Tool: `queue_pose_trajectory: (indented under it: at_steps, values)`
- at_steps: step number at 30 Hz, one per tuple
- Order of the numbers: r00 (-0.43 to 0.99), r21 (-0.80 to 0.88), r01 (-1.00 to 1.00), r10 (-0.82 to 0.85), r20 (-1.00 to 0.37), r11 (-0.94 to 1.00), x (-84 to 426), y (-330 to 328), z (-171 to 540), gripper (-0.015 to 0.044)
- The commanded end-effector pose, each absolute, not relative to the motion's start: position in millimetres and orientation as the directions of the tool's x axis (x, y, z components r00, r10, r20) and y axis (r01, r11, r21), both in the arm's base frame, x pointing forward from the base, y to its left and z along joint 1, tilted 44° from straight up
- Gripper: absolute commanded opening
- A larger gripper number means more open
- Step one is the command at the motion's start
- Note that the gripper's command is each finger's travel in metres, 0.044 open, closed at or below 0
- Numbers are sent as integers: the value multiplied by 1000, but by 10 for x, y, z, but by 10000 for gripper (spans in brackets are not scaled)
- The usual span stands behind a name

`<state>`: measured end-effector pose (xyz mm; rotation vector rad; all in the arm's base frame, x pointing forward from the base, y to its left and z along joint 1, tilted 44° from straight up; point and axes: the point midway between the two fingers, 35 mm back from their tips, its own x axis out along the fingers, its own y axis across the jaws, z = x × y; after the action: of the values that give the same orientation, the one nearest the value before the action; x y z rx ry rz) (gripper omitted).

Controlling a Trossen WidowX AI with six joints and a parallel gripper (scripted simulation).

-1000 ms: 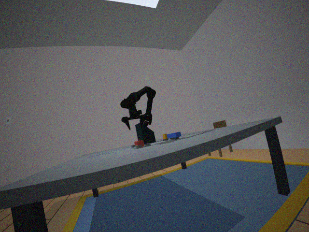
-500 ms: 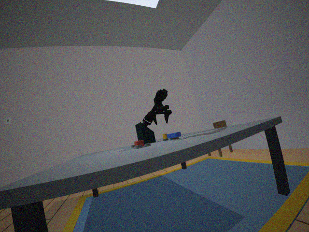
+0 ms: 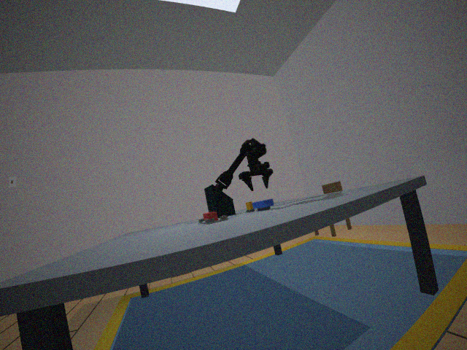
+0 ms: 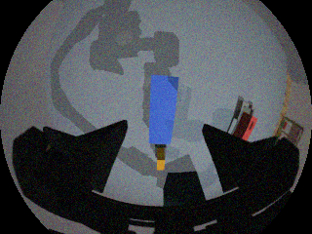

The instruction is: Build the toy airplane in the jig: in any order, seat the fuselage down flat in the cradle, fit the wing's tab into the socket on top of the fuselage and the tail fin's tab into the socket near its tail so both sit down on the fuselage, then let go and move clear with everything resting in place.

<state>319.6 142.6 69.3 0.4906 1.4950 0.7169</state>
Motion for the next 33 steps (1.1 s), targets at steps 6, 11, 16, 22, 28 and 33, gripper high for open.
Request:
queue_pose_trajectory:
  at_steps: [6,11,16,22,28,33]
  values:
    - [-89,701,-119,695,-713,703,3105,1657,477,440]
    - [-89,701,-119,696,-713,703,3095,1729,406,440]
    - [-89,701,-119,695,-713,703,3093,1767,365,440]
    - [-89,701,-119,695,-713,703,3087,1835,295,440]
    - [-89,701,-119,696,-713,703,3078,1902,227,440]
    - [-89,702,-119,696,-712,703,3068,1958,171,440]
